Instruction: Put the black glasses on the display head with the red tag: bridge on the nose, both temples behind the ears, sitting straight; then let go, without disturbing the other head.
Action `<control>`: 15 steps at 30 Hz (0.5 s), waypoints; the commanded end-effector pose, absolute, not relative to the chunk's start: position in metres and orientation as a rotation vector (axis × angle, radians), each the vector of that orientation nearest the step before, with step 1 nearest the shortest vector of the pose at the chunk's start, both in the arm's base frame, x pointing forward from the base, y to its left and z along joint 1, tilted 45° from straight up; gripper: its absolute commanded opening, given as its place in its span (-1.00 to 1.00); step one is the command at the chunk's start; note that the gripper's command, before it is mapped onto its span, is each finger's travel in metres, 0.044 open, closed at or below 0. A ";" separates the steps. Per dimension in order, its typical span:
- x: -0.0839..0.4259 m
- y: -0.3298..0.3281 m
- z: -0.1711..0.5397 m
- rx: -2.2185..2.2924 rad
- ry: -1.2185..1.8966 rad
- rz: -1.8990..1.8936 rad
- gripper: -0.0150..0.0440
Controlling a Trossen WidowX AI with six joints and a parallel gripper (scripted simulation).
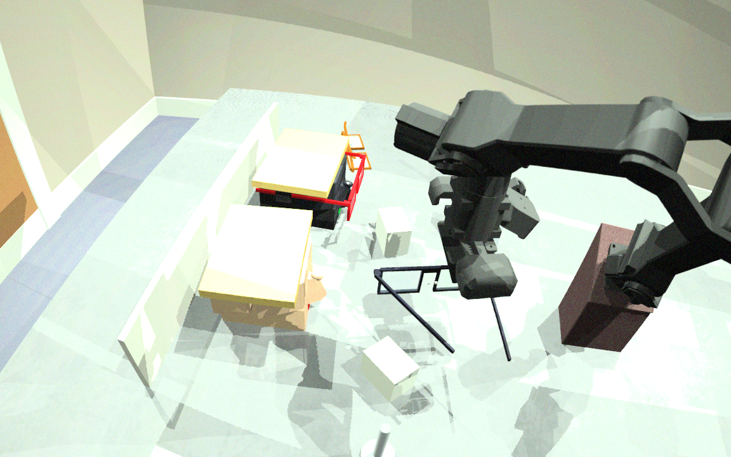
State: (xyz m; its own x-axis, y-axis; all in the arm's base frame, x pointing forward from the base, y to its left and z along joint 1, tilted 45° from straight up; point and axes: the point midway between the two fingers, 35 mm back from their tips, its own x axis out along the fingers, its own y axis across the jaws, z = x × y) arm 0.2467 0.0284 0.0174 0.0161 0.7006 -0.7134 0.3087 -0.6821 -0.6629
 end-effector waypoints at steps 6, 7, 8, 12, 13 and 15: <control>0.246 0.010 0.035 -1.998 -1.057 1.700 -0.49; 0.247 0.011 0.036 -2.007 -1.072 1.698 -0.49; 0.247 0.011 0.037 -2.021 -1.095 1.695 -0.49; 0.250 0.016 0.041 -2.112 -1.254 1.666 -0.49; 0.251 0.017 0.043 -2.138 -1.302 1.656 -0.49; 0.253 0.020 0.045 -2.188 -1.399 1.632 -0.49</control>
